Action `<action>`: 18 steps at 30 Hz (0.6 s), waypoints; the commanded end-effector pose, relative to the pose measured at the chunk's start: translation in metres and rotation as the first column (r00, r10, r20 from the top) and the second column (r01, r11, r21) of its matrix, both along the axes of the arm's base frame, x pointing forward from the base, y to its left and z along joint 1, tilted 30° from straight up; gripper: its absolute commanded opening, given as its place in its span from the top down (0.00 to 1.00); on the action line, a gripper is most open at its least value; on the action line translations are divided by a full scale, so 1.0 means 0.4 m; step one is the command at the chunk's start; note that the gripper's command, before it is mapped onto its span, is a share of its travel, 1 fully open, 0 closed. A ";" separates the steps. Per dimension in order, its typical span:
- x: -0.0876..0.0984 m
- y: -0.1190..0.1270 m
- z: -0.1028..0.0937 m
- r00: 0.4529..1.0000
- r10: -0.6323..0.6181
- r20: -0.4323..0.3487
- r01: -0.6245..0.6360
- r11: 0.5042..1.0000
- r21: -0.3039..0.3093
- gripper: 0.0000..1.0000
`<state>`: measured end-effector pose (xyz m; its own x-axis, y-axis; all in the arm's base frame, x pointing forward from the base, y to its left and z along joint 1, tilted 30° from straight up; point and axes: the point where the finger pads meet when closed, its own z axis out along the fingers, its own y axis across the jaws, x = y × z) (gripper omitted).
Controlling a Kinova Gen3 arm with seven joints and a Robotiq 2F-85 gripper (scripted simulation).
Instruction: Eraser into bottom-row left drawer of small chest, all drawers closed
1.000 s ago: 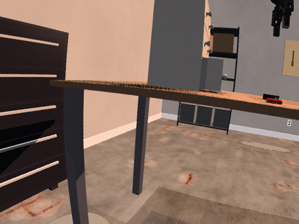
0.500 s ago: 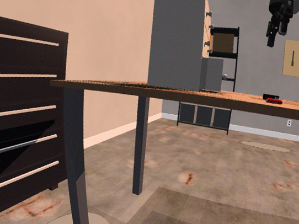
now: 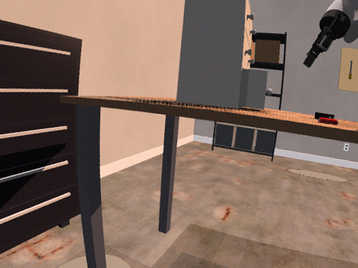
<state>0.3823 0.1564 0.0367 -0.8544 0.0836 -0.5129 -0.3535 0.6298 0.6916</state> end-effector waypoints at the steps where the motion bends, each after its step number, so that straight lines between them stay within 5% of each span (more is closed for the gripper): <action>1: -0.008 -0.010 -0.037 0.998 -0.058 0.000 0.058 0.998 0.012 0.00; 18: 0.051 -0.095 -0.104 0.926 -0.311 0.213 0.329 0.942 -0.059 0.00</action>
<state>0.4104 0.1222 0.0055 -0.6600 0.2742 -0.6994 -0.2731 0.7797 0.5634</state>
